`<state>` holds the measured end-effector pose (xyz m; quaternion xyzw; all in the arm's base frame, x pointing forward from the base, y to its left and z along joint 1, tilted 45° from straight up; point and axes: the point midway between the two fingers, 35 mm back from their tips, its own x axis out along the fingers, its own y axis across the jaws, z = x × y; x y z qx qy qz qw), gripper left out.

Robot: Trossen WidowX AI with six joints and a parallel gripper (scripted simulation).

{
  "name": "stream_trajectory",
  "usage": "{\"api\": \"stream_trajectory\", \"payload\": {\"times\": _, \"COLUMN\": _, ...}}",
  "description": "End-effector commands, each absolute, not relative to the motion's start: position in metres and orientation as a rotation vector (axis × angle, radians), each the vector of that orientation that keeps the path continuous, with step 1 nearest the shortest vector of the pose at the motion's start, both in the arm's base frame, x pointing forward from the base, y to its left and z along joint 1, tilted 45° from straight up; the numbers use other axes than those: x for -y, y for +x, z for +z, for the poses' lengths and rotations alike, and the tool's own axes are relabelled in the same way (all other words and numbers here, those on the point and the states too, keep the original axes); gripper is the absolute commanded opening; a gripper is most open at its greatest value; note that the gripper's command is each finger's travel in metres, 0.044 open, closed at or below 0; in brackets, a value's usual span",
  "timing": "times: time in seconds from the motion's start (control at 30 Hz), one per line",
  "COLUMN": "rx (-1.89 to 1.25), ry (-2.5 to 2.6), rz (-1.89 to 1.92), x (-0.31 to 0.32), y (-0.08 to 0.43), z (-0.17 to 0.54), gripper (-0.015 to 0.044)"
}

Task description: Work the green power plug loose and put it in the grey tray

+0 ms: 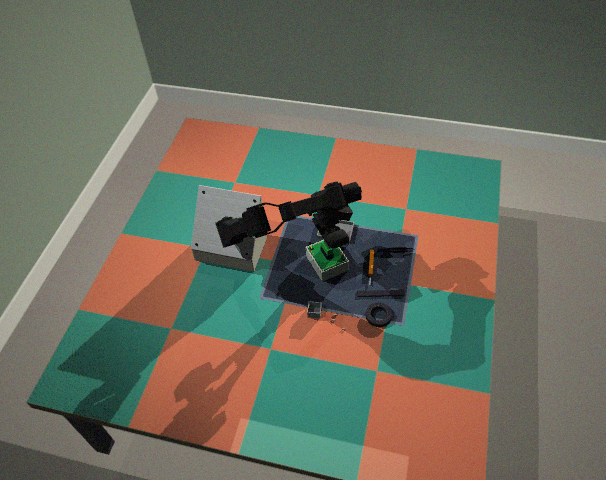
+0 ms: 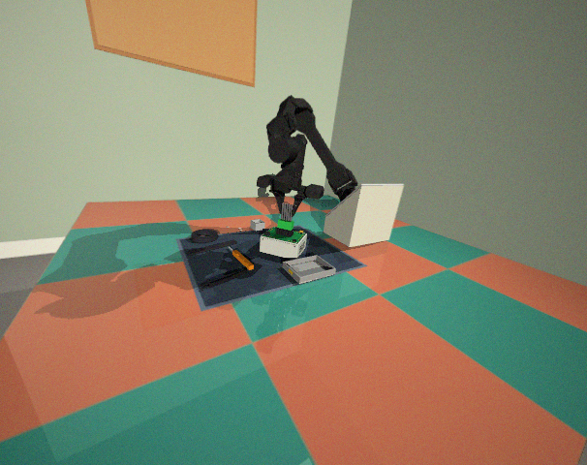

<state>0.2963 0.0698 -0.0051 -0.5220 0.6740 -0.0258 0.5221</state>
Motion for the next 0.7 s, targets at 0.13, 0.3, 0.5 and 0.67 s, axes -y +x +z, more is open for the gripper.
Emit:
{"api": "stream_trajectory", "payload": {"times": 0.13, "rx": -1.55, "ry": -1.32, "rz": -0.082, "x": -0.084, "y": 0.29, "z": -0.001, "gripper": 0.0}}
{"api": "stream_trajectory", "payload": {"times": 0.3, "rx": -1.629, "ry": -1.219, "rz": -0.003, "x": -0.08, "y": 0.298, "z": 0.005, "gripper": 0.0}}
{"api": "stream_trajectory", "payload": {"times": 0.5, "rx": -1.704, "ry": -1.114, "rz": 0.075, "x": -0.076, "y": 0.305, "z": 0.013, "gripper": 0.0}}
{"api": "stream_trajectory", "payload": {"times": 0.67, "rx": -1.679, "ry": -1.149, "rz": 0.049, "x": -0.078, "y": 0.302, "z": 0.011, "gripper": 0.0}}
